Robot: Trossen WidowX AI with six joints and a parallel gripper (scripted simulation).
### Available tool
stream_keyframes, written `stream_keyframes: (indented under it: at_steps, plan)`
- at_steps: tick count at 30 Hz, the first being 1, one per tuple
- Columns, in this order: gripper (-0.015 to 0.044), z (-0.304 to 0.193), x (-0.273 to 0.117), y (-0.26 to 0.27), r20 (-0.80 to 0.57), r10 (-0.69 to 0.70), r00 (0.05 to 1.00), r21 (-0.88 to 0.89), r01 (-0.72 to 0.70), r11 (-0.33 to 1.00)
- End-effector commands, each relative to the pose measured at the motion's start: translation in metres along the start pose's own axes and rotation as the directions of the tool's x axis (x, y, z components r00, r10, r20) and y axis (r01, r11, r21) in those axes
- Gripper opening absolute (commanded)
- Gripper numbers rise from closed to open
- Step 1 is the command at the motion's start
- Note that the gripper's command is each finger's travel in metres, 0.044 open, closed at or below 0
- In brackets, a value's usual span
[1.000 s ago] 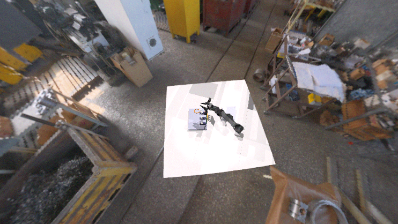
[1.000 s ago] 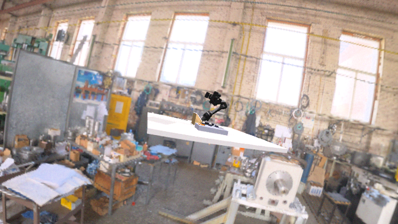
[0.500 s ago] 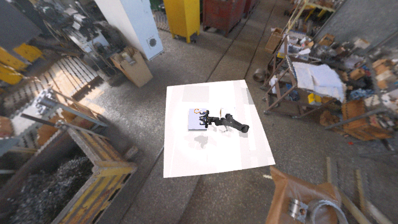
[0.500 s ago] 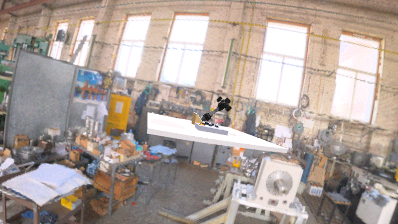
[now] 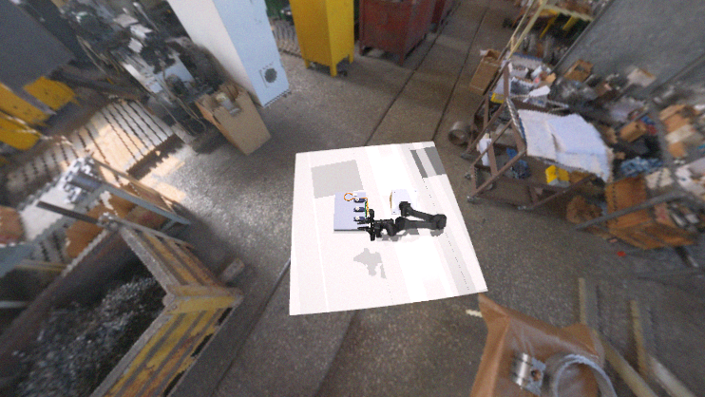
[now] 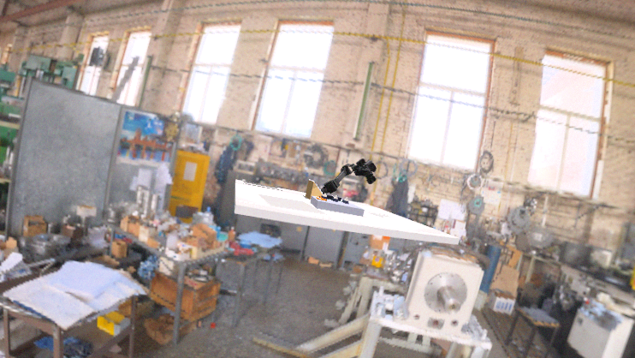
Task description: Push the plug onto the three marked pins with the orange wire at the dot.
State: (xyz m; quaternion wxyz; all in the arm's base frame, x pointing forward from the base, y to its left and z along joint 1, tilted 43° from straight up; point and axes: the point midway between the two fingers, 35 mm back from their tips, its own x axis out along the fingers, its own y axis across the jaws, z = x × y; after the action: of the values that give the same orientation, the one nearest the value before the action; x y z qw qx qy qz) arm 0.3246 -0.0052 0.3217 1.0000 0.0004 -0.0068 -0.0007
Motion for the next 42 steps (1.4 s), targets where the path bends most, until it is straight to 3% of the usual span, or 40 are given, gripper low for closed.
stream_keyframes:
  at_steps: [1, 11, 23, 33, 42]
  plan:
    - [0.0115, -0.015, 0.016, -0.005, -0.099, -0.001, 0.995, -0.026, -0.001, 1.000]
    - [0.0115, -0.075, 0.060, -0.030, -0.427, 0.018, 0.904, -0.039, -0.038, 0.999]
    - [0.0115, -0.156, 0.085, -0.064, -0.737, 0.098, 0.669, 0.064, -0.076, 0.995]
    - [0.0115, -0.222, 0.084, -0.092, -0.875, 0.231, 0.426, 0.229, -0.056, 0.972]
    - [0.0115, -0.275, 0.072, -0.113, -0.892, 0.395, 0.220, 0.409, 0.022, 0.912]
